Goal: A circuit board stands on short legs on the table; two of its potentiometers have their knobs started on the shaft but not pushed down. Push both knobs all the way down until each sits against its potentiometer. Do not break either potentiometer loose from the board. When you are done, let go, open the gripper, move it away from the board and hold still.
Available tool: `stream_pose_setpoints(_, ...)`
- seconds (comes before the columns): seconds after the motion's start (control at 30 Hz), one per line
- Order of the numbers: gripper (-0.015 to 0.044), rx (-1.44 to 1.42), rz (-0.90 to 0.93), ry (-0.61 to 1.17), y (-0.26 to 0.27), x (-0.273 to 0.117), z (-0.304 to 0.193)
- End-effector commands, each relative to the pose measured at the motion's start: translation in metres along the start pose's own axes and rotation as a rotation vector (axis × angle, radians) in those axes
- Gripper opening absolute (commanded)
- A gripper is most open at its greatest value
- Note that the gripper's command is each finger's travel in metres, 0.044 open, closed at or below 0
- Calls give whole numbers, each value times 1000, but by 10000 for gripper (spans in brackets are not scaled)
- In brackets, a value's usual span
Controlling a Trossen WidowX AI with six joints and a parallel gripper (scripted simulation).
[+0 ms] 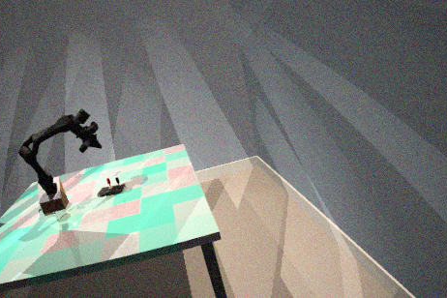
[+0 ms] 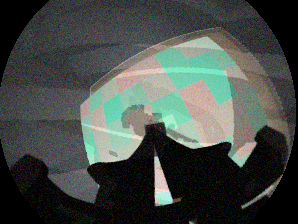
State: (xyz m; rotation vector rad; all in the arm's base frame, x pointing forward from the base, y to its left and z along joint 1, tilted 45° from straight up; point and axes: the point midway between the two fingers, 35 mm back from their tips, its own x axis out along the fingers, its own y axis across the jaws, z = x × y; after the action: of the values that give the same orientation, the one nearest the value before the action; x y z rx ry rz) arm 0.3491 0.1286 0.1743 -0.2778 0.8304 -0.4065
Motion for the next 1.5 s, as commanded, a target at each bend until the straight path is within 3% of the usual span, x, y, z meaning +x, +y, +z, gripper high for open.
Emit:
stream_pose_setpoints(0.0, 0, -15, -60, 111, 8, 30, -19)
stream_pose_setpoints(0.5, 0, -82, -323, 509, 7, 122, -112)
stream_pose_setpoints(1.47, 0, -83, -328, 513, -7, 157, -132)
